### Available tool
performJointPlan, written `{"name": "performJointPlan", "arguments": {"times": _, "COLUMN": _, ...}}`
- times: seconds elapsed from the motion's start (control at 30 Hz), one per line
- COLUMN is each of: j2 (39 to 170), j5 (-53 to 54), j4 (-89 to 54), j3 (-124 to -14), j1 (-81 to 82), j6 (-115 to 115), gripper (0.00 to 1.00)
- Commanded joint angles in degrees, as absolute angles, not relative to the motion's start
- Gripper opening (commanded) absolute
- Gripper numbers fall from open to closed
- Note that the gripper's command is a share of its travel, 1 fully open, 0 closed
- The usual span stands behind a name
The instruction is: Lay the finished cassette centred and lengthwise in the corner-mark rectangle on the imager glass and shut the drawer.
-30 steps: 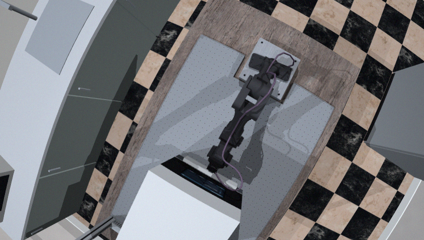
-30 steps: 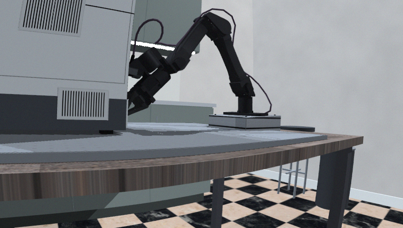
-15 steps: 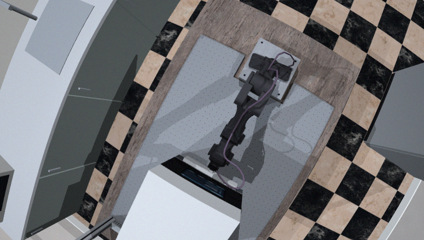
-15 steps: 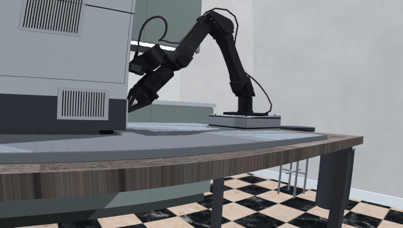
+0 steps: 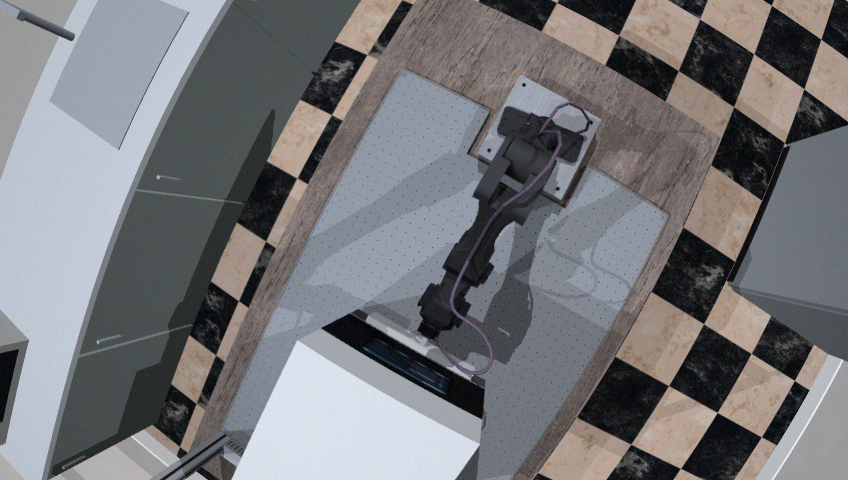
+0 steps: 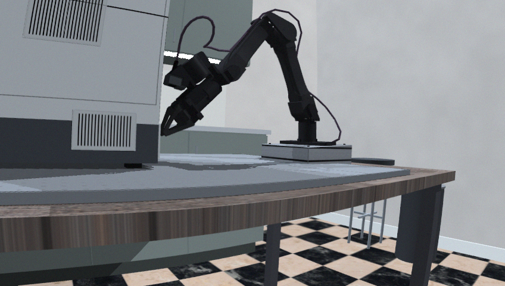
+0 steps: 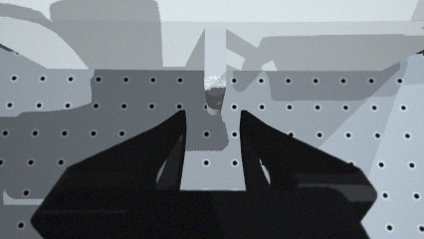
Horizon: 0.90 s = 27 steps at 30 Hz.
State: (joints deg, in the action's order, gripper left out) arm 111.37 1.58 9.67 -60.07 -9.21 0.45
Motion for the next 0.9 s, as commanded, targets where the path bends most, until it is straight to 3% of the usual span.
{"name": "performJointPlan", "arguments": {"times": 0.0, "j2": 108.97, "j5": 2.03, "j4": 8.18, "j3": -59.16, "j1": -9.47, "j6": 0.44, "gripper": 0.35}}
{"name": "performJointPlan", "arguments": {"times": 0.87, "j2": 102.38, "j5": 2.14, "j4": 5.27, "j3": -55.44, "j1": -10.08, "j6": 0.75, "gripper": 0.35}}
